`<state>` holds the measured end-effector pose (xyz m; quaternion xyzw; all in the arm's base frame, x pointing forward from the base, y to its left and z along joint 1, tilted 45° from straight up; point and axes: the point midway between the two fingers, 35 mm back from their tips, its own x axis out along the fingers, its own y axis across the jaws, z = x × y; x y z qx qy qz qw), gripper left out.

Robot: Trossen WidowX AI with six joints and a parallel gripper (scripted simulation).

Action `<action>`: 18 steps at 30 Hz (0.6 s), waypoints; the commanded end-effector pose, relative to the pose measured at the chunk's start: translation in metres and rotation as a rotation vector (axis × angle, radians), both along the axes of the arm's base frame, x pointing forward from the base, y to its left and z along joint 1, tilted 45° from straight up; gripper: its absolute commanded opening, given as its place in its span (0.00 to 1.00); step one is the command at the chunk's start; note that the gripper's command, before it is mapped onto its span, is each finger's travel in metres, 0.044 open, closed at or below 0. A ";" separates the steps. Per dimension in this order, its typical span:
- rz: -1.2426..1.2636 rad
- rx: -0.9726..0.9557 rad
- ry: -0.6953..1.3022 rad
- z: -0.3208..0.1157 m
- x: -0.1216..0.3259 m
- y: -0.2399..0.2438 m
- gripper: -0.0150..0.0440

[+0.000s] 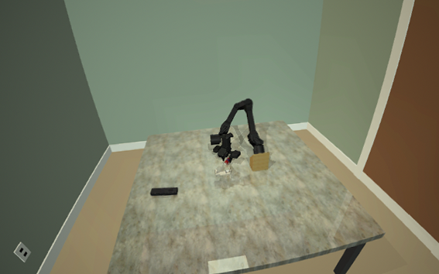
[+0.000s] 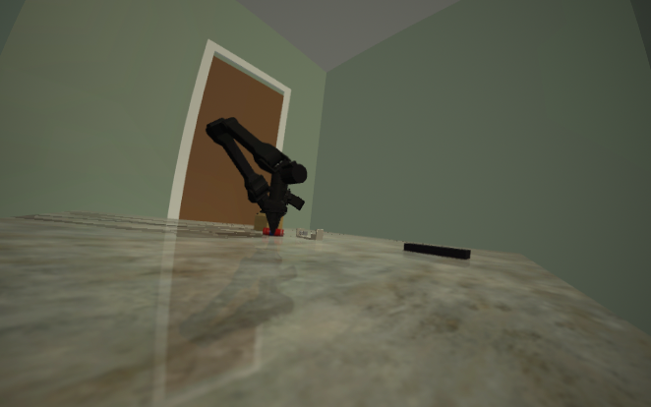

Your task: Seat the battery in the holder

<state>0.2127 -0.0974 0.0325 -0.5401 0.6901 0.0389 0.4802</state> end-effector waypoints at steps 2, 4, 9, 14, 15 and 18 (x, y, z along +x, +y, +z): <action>0.002 -0.005 0.008 -0.004 -0.002 -0.004 0.62; 0.002 -0.005 0.008 -0.004 -0.002 -0.004 0.53; 0.002 -0.005 0.008 -0.004 -0.002 -0.004 0.41; 0.002 -0.005 0.008 -0.004 -0.002 -0.004 0.39; 0.002 -0.005 0.008 -0.004 -0.002 -0.004 0.39; 0.002 -0.003 0.008 -0.001 -0.002 -0.001 0.39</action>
